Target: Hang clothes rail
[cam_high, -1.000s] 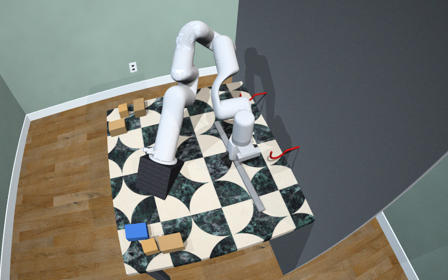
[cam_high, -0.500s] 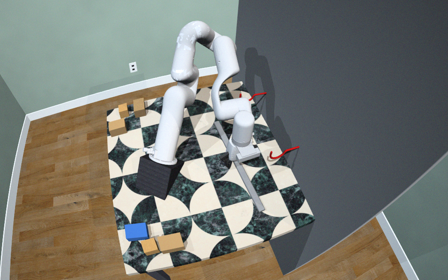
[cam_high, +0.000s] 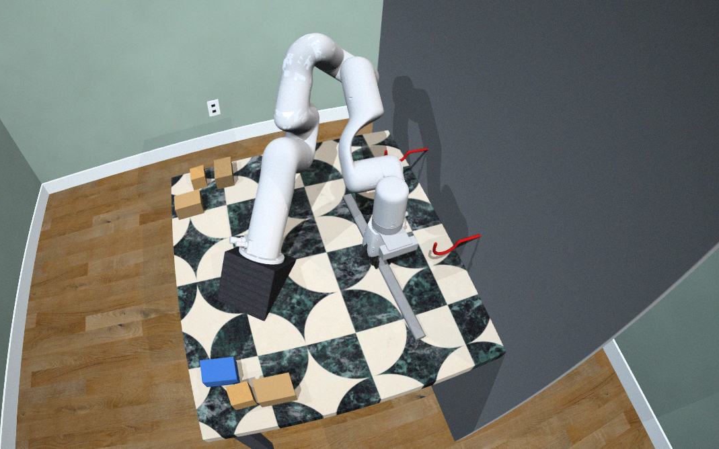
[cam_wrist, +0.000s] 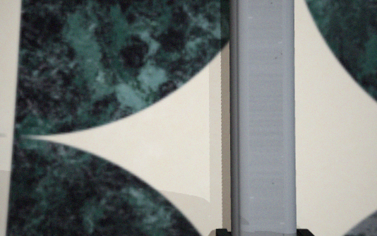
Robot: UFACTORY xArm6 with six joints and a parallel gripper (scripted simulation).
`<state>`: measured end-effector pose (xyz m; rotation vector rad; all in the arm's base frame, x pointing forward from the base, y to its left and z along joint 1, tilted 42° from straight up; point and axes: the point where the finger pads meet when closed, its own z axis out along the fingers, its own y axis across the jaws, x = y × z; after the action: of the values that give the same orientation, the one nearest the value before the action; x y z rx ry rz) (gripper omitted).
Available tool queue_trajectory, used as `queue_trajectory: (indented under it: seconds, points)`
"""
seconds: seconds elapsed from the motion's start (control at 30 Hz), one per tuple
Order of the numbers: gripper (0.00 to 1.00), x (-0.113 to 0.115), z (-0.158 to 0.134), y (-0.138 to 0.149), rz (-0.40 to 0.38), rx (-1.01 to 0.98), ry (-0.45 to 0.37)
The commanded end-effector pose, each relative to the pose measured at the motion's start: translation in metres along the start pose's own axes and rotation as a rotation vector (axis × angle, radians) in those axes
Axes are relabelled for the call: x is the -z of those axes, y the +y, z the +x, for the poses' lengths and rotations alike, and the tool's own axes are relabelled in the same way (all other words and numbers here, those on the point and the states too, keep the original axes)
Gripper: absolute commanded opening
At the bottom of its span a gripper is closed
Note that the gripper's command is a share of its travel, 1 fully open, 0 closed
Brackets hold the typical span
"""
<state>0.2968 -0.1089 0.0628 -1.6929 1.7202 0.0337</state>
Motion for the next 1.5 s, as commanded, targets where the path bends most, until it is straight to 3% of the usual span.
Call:
queue_trajectory:
  seconds: [0.0, 1.47]
  points:
    - [0.0, 0.0022, 0.0007, -0.0009, 0.002, 0.001, 0.002]
    - [0.0, 0.0075, 0.0006, -0.0009, 0.001, 0.001, 0.002]
